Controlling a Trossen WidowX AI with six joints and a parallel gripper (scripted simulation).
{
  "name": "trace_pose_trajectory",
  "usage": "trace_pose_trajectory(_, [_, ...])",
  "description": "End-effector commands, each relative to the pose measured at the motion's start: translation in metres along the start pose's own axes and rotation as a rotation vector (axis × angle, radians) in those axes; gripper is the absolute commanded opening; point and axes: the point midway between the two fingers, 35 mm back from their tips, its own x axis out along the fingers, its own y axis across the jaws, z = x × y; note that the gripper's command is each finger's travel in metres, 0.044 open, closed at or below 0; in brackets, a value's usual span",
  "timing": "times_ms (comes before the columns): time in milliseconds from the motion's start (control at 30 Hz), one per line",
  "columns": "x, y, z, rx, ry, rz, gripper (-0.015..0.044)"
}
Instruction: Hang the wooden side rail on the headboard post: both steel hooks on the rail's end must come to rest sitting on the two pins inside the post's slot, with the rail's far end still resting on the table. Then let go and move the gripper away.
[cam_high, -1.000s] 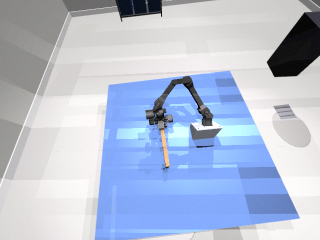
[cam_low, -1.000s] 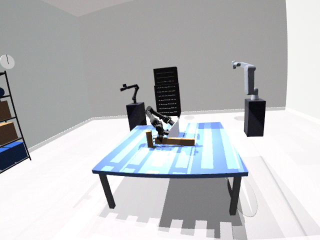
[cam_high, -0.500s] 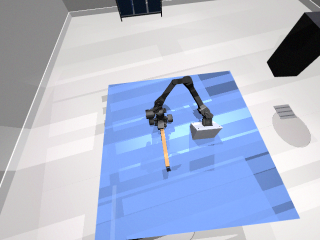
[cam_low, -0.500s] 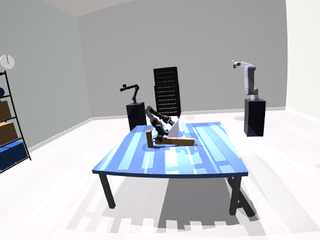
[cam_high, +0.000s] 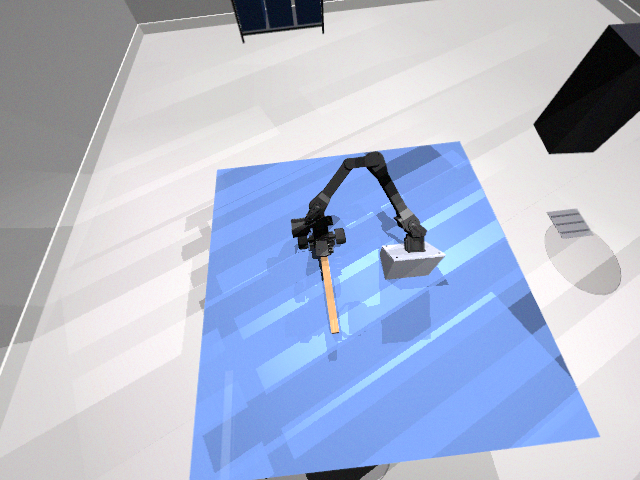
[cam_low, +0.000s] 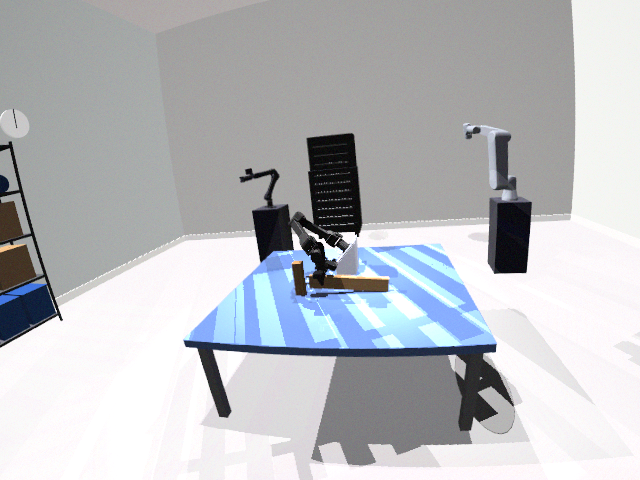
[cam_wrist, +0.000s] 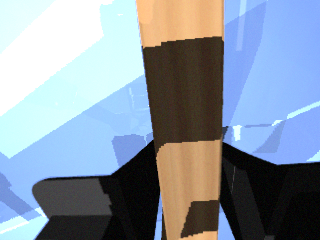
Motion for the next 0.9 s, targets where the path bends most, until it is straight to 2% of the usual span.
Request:
trace_pose_trajectory(0, [-0.0025,-0.0015,-0.0006,-0.007,0.004,-0.008,0.0])
trace_pose_trajectory(867, [-0.0035,-0.0022,-0.0035,-0.007,0.004,-0.008,0.0])
